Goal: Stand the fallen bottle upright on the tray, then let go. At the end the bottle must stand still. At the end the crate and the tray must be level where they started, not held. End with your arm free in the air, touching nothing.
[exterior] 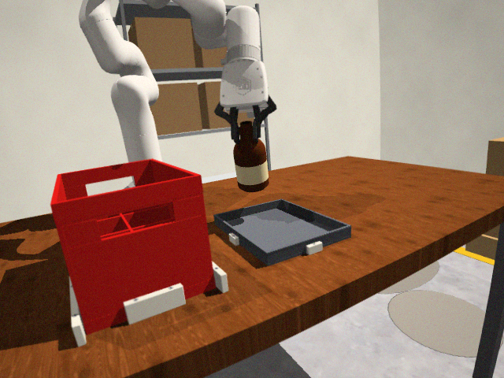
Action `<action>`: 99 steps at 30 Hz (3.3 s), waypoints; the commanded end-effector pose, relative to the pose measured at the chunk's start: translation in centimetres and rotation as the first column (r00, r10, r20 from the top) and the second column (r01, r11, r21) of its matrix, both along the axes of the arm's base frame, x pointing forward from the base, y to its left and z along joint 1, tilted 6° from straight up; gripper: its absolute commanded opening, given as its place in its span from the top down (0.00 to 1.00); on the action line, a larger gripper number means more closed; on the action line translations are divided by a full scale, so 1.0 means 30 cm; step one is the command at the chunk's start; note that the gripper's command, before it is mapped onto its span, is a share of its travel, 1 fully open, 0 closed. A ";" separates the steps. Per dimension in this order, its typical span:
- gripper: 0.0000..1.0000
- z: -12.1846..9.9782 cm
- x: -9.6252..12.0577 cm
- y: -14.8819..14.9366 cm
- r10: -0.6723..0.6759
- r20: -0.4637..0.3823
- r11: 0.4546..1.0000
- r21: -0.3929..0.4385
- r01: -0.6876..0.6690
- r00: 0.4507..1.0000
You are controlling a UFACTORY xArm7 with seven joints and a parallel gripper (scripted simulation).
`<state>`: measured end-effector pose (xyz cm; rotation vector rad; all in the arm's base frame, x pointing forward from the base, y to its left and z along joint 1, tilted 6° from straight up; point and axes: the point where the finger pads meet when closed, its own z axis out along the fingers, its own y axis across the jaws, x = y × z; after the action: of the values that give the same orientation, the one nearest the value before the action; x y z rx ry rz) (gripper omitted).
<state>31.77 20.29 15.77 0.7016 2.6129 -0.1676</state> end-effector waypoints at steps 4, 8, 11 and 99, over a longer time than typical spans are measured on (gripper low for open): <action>1.00 0.005 0.007 0.004 0.001 0.003 1.000 0.003 -0.001 1.000; 1.00 0.006 0.014 0.005 0.001 0.003 1.000 0.003 -0.001 1.000; 1.00 0.006 0.021 0.005 0.001 0.003 1.000 0.003 -0.001 1.000; 1.00 -0.012 0.133 0.014 0.001 0.003 1.000 0.003 -0.001 1.000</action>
<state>35.65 20.61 15.51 0.7017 2.6131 -0.1677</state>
